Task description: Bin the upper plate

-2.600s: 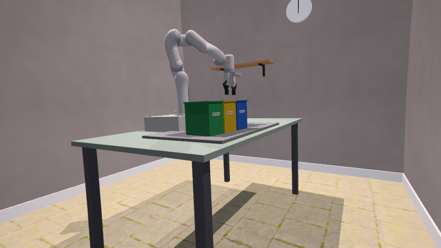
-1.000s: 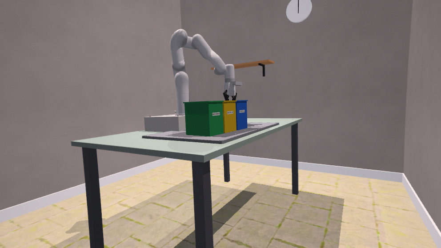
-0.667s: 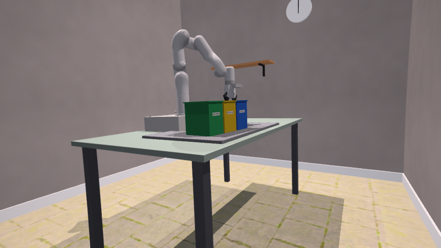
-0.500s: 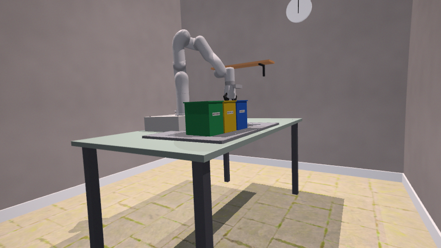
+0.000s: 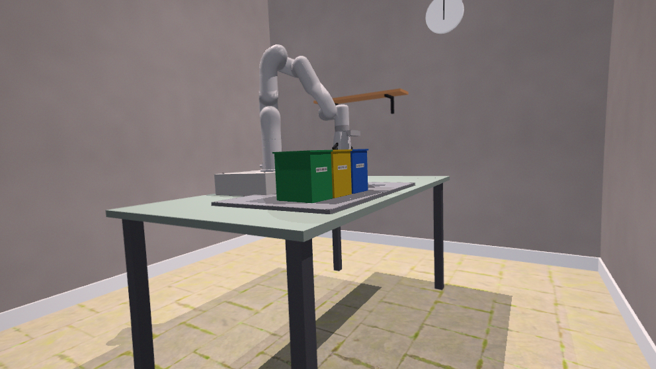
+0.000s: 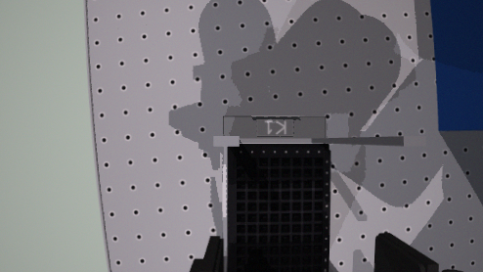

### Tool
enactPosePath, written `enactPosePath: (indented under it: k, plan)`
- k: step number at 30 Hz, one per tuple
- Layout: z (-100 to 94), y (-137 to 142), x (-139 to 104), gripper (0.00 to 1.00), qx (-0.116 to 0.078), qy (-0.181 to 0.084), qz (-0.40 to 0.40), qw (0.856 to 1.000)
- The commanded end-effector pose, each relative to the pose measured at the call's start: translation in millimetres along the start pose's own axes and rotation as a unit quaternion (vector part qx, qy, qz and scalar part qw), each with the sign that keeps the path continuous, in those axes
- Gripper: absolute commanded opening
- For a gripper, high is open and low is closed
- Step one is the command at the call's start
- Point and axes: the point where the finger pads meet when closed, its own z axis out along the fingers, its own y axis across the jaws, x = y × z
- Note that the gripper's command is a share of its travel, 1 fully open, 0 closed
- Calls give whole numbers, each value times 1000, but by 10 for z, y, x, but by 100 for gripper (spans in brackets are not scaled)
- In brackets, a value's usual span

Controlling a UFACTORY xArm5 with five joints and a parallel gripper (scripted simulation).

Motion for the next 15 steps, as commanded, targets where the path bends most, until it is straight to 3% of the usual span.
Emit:
enactPosePath:
  k: [1, 15]
  plan:
    - [45, -13, 10, 100, 1, 1, 0, 1000]
    - [245, -15, 7, 100, 1, 1, 0, 1000]
